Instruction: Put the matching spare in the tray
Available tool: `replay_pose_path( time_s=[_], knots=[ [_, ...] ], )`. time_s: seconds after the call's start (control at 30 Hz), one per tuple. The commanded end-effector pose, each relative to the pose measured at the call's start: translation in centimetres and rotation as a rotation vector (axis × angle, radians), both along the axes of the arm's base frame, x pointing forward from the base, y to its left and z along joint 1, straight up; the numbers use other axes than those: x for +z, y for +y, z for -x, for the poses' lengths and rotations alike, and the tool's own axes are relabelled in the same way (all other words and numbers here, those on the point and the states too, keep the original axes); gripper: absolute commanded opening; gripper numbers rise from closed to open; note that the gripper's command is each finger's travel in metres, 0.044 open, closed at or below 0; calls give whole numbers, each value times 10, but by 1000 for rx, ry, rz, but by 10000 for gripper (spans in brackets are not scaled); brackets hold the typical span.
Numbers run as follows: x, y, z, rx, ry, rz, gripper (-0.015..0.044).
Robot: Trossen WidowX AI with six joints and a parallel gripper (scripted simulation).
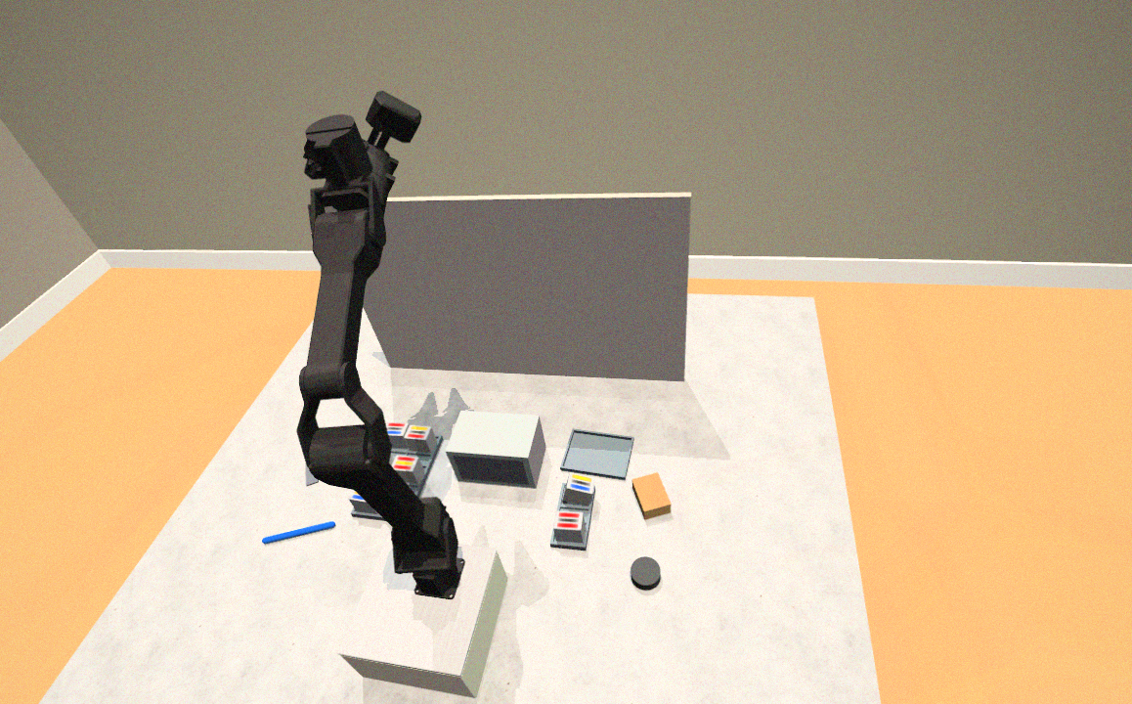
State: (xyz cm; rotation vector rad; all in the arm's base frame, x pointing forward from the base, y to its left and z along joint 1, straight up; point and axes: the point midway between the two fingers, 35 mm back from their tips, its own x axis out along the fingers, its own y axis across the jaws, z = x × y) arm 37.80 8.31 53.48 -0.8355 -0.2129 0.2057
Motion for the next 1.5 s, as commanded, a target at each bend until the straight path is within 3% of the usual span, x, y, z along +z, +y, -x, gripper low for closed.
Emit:
replay_pose_path(
  time_s=[0.0,0.37,0.73,0.83,1.47],
  knots=[
    [-64,-7,-36,-41,239,-59,440],
    [-236,-41,-65,-269,905,-277,440],
    [-380,-83,-7,-737,1570,-492,440],
    [-393,-87,4,-813,1647,-511,440],
    [-393,-87,4,-813,1647,-511,440]
  ],
)
